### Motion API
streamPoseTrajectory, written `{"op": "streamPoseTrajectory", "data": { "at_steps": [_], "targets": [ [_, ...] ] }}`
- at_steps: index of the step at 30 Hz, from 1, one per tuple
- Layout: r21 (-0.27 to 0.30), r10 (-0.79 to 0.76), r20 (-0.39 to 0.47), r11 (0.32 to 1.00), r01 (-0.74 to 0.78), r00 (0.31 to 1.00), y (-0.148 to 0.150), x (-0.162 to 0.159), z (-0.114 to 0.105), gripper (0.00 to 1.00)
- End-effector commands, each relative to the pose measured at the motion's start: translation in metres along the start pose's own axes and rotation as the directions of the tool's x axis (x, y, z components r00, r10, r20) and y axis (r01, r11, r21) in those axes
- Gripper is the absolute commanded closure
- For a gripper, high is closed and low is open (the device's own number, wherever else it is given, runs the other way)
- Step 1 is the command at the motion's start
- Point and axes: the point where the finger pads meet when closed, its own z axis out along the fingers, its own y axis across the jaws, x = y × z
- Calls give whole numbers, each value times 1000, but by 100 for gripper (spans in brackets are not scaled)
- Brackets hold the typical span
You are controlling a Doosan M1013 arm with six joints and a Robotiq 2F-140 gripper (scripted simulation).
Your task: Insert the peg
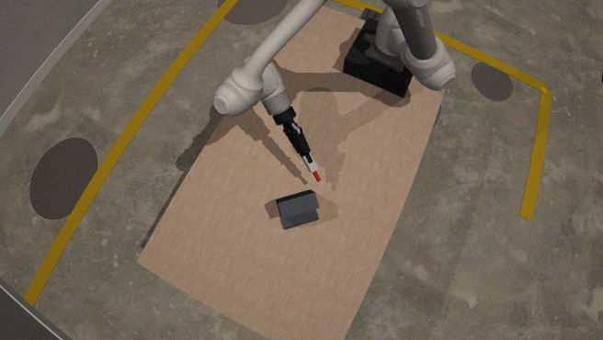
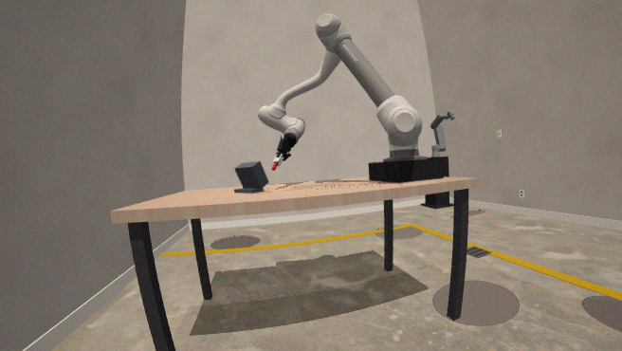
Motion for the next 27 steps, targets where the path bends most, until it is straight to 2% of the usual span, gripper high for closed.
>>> {"op": "streamPoseTrajectory", "data": {
  "at_steps": [1,6,21,27],
  "targets": [
    [-21,33,34,999,-32,999,-9,-7,-13,100],
    [-43,55,63,998,-53,996,-12,-14,-21,100],
    [-154,168,207,978,-138,964,-30,-49,-66,100],
    [-179,193,238,972,-152,952,-35,-56,-77,100]
  ]
}}
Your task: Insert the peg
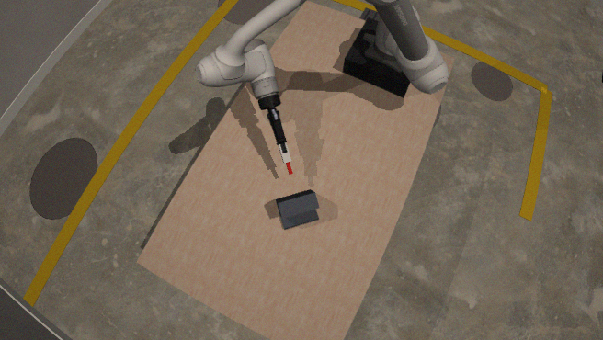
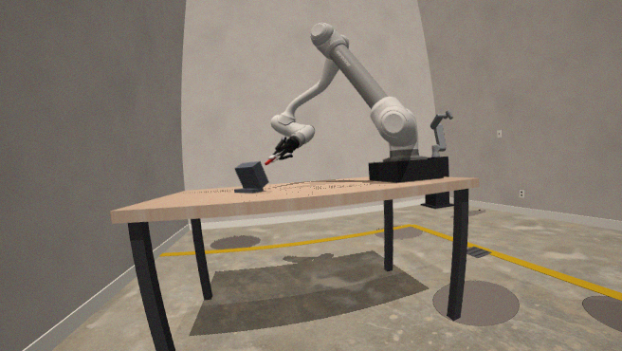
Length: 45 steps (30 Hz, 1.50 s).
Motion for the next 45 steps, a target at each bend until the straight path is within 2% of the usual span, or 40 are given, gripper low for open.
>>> {"op": "streamPoseTrajectory", "data": {
  "at_steps": [1,13,26,45],
  "targets": [
    [-12,18,24,1000,-17,1000,-5,-7,-10,100],
    [-12,17,23,1000,-17,1000,-5,-7,8,100],
    [-12,17,23,1000,-17,1000,-4,-6,43,100],
    [-12,17,23,1000,-17,1000,-4,-9,55,100]
  ]
}}
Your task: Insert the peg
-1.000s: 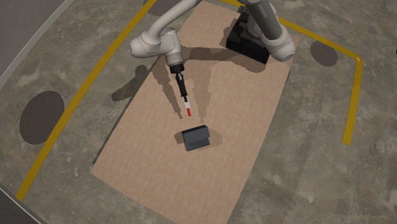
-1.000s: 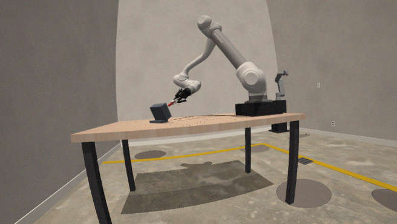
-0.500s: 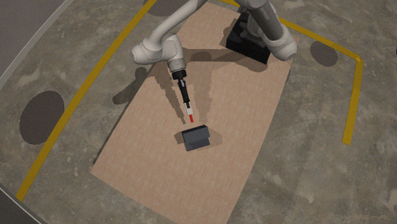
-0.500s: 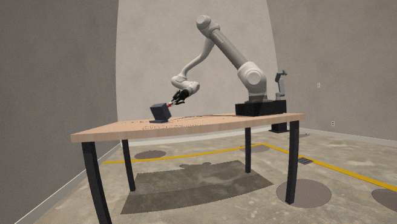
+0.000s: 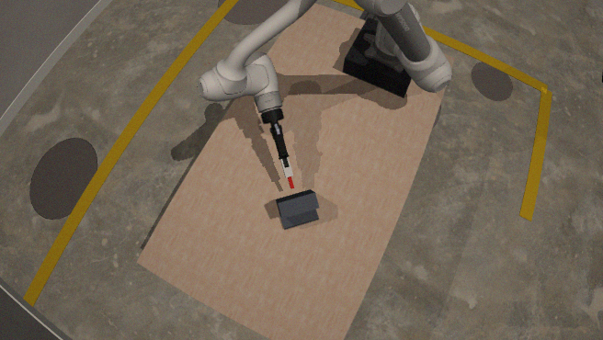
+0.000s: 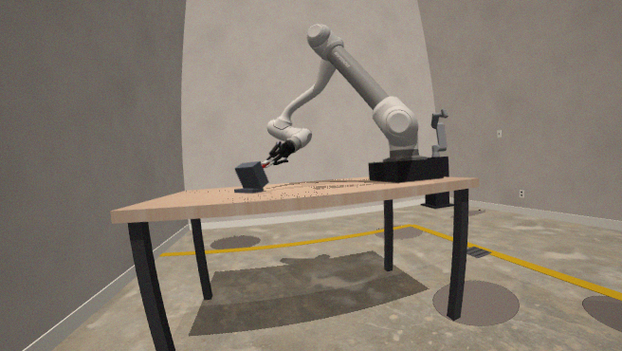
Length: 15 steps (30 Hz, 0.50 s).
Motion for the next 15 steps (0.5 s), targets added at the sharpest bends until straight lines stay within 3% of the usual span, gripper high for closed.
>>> {"op": "streamPoseTrajectory", "data": {
  "at_steps": [1,15],
  "targets": [
    [0,-4,1,1000,4,1000,1,-1,5,100],
    [0,-4,1,1000,4,1000,1,-1,18,100]
  ]
}}
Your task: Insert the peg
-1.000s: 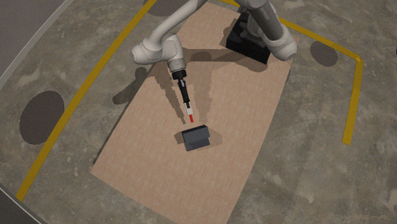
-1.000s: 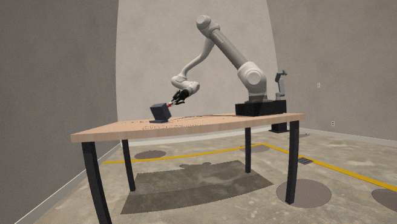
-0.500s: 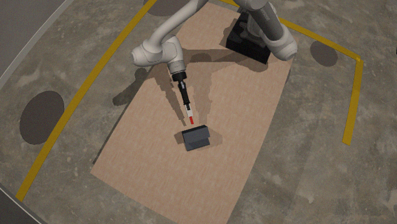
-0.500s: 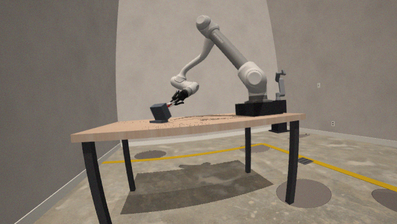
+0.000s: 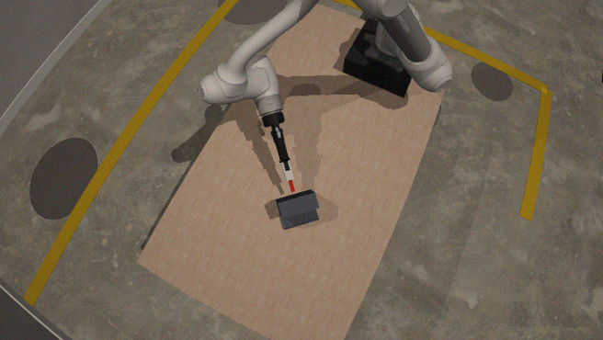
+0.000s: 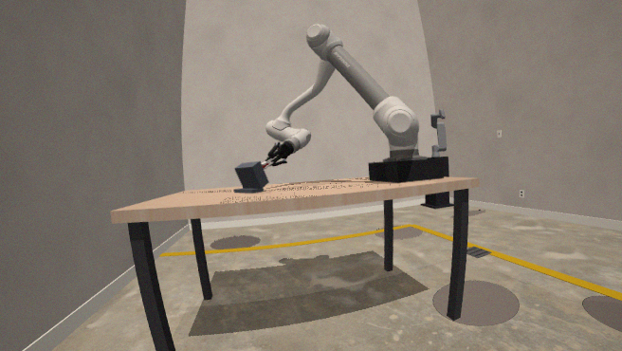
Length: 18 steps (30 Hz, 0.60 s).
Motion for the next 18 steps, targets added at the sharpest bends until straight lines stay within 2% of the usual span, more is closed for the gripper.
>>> {"op": "streamPoseTrajectory", "data": {
  "at_steps": [1,18],
  "targets": [
    [0,-4,1,1000,4,1000,1,-1,7,100],
    [0,-4,1,1000,4,1000,1,-1,16,100]
  ]
}}
